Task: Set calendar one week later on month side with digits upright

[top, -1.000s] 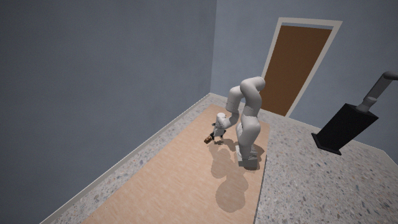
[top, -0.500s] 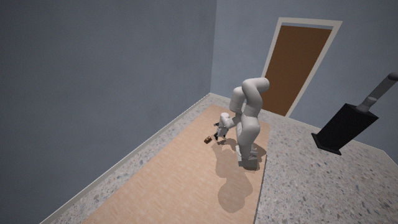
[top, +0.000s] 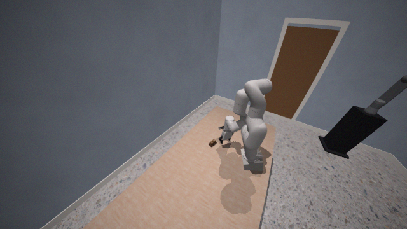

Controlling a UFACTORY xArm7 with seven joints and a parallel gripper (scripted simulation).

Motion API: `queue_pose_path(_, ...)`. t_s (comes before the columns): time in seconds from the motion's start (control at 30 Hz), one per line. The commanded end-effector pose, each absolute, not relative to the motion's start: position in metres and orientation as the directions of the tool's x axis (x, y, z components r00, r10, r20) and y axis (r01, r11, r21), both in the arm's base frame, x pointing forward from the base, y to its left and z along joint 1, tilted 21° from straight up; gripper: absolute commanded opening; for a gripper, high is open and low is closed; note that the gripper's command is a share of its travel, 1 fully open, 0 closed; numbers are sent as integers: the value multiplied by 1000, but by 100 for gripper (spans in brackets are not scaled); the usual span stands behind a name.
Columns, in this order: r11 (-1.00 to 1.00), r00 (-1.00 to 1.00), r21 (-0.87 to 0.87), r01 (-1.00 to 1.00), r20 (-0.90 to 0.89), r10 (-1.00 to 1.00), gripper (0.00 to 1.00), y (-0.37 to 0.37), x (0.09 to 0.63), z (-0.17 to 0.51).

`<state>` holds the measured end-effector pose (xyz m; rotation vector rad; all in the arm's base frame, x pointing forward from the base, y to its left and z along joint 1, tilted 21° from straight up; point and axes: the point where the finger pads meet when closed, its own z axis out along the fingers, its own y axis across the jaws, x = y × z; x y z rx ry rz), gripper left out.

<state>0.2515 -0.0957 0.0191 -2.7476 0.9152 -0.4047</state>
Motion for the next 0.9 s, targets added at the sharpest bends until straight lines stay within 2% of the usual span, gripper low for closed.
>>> queue_pose_path(0.0,-781,767,-298,-548,194,-612,100,-96,254,14)
queue_pose_path(0.87,-782,767,-297,-549,194,-612,100,-93,261,-5)
